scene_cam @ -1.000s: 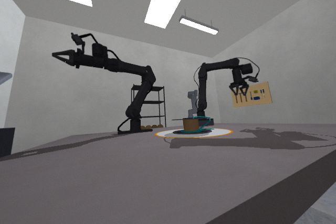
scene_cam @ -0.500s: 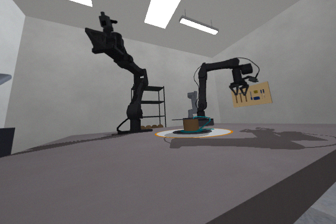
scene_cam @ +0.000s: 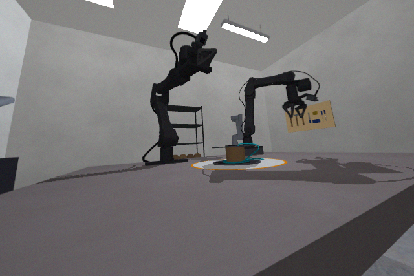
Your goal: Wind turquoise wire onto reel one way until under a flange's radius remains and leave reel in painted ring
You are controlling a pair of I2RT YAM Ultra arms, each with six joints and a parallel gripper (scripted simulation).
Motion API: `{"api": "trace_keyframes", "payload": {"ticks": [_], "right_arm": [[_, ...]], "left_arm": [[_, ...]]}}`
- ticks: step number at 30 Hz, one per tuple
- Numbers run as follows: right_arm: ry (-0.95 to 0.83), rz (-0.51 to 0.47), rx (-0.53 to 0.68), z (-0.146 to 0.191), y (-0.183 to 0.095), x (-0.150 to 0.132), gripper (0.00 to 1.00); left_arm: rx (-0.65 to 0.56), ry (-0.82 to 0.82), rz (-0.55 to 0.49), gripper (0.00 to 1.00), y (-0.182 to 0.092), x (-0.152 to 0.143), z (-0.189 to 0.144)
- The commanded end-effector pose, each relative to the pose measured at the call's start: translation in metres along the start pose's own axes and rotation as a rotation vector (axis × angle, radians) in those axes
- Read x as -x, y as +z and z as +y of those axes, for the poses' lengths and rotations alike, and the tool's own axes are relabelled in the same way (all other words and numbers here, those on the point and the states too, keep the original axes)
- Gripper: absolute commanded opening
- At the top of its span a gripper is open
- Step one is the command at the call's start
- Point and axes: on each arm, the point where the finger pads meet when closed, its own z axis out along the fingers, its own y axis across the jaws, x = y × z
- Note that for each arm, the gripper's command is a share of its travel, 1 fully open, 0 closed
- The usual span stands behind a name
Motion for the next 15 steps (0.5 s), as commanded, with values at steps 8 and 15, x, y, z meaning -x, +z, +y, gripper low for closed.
{"api": "trace_keyframes", "payload": {"ticks": [8, 15], "right_arm": [[-0.015, -0.077, 0.391, 0.152, -0.039, 0.024, 0.0], [-0.018, -0.077, 0.466, 0.178, -0.051, 0.023, 0.0]], "left_arm": [[0.043, 0.005, -0.043, 1.0, -0.018, 0.006, 0.001], [0.043, 0.005, -0.043, 1.0, -0.018, 0.006, 0.001]]}}
